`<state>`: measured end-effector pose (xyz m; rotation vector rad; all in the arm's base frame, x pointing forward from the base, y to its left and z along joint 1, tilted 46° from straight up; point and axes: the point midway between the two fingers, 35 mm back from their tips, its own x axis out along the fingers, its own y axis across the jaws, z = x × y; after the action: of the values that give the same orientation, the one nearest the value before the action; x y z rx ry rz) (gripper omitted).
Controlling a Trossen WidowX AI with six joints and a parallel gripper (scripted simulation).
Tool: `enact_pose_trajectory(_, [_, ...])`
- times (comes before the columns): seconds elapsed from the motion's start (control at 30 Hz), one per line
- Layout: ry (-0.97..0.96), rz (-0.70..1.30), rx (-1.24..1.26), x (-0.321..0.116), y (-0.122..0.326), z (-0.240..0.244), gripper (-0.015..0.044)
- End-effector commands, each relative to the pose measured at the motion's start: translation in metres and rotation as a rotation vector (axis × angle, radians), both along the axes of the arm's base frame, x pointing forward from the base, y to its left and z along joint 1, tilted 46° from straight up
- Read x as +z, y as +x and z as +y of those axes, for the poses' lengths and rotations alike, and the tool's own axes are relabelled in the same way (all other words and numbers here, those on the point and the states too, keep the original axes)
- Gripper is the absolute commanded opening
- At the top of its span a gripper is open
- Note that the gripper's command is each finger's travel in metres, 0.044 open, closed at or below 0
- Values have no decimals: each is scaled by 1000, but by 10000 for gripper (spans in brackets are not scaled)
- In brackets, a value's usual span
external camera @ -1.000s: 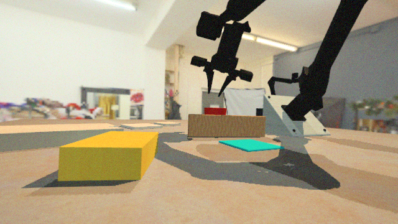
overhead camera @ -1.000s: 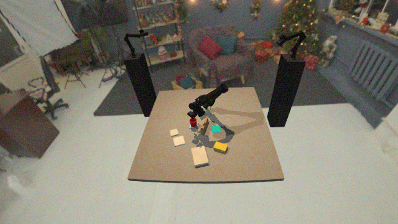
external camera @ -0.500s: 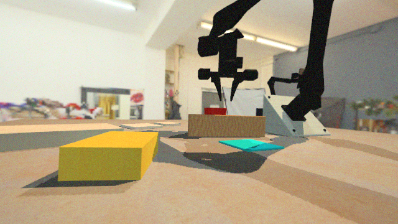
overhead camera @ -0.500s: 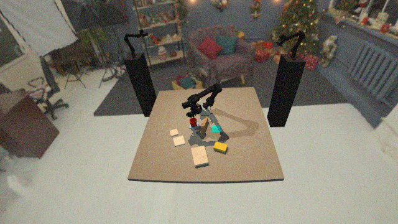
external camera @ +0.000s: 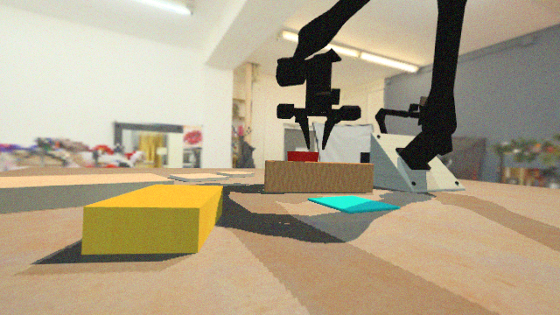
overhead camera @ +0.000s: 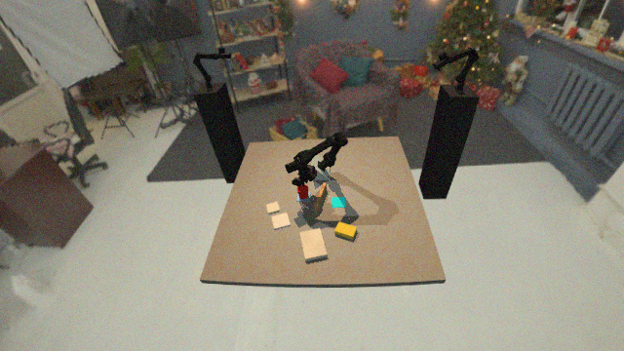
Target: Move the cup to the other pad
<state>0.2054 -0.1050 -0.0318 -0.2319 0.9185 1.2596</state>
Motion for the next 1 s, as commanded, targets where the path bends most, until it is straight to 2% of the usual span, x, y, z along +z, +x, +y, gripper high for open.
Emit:
enact_pose_trajectory(0.0, [3, 3, -6, -5, 0, 6, 148])
enact_pose_trajectory(0.97, [6, 2, -6, -32, -1, 35, 148])
